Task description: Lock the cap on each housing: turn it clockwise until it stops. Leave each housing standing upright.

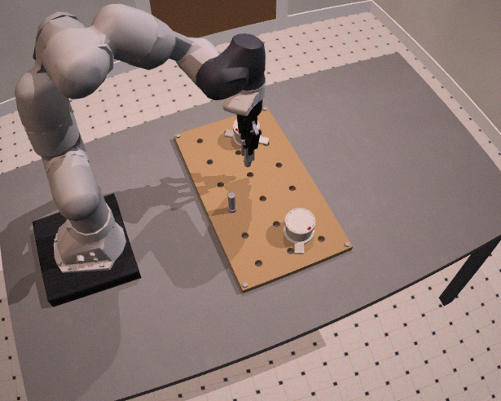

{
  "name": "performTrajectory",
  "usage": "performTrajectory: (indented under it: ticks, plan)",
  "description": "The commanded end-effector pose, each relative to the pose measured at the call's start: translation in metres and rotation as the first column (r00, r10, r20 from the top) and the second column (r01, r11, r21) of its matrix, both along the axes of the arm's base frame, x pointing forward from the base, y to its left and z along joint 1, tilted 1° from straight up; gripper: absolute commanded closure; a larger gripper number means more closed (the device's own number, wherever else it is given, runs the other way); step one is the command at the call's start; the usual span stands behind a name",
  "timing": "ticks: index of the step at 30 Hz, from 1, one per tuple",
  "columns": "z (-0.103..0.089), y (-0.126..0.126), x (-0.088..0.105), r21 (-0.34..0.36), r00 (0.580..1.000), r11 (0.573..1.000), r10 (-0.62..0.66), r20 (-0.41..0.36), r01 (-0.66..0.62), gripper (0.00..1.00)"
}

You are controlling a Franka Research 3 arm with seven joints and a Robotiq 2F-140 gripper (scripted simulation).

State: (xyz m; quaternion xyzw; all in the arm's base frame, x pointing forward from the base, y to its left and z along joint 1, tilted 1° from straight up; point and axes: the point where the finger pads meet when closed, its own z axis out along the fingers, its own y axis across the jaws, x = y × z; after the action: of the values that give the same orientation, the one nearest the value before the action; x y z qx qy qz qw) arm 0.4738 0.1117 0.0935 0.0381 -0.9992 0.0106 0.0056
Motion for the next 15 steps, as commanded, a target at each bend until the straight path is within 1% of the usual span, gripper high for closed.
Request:
performTrajectory:
  ticks: [1,3,15]
  plan:
    - [-0.004,-0.001,0.006,0.002,1.0,1.0,-0.001,0.016,0.001,0.9]
    - [-0.004,-0.001,0.006,0.002,1.0,1.0,-0.001,0.016,0.001,0.9]
    - [-0.023,-0.001,0.006,0.002,1.0,1.0,-0.001,0.016,0.001,0.9]
